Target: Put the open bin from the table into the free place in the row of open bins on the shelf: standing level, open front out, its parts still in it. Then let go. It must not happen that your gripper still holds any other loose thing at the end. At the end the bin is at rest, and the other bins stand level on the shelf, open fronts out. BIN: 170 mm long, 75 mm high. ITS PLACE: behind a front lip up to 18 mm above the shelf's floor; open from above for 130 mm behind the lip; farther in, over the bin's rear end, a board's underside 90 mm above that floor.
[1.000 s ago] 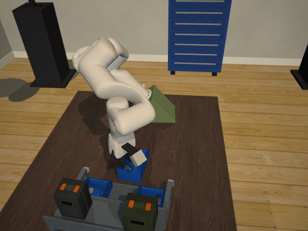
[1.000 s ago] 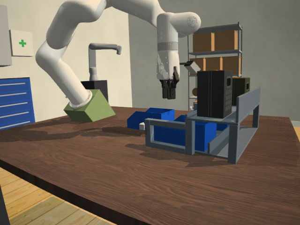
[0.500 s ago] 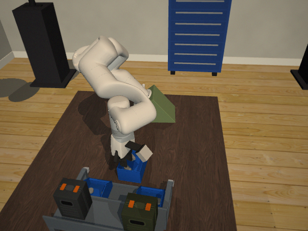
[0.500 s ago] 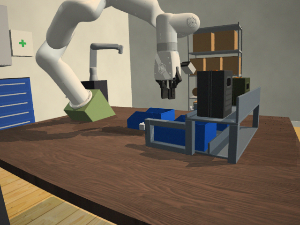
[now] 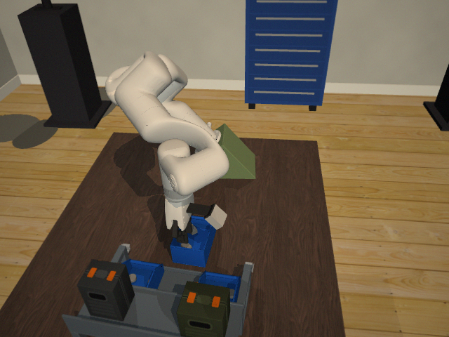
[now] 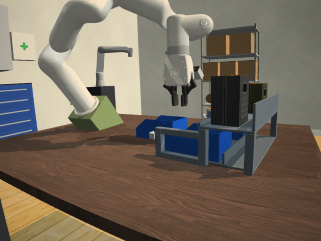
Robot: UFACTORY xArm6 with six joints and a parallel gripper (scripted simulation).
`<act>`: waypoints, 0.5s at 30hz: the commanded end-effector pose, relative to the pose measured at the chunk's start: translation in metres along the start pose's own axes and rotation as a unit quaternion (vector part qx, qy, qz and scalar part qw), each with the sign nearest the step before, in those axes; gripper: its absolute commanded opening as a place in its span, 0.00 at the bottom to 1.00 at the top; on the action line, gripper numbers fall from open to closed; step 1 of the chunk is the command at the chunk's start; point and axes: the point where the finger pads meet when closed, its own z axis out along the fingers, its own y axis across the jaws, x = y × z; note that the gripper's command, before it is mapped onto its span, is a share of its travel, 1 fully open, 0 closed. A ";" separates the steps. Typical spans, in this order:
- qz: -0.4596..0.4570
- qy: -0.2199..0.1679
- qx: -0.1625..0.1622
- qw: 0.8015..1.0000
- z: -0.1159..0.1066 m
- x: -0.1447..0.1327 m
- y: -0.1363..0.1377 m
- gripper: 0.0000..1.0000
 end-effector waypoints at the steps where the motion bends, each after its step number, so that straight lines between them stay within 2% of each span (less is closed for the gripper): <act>1: -0.004 0.001 -0.001 1.000 -0.002 0.000 0.001 0.33; 15: -0.003 0.001 -0.001 1.000 -0.002 0.000 0.001 0.33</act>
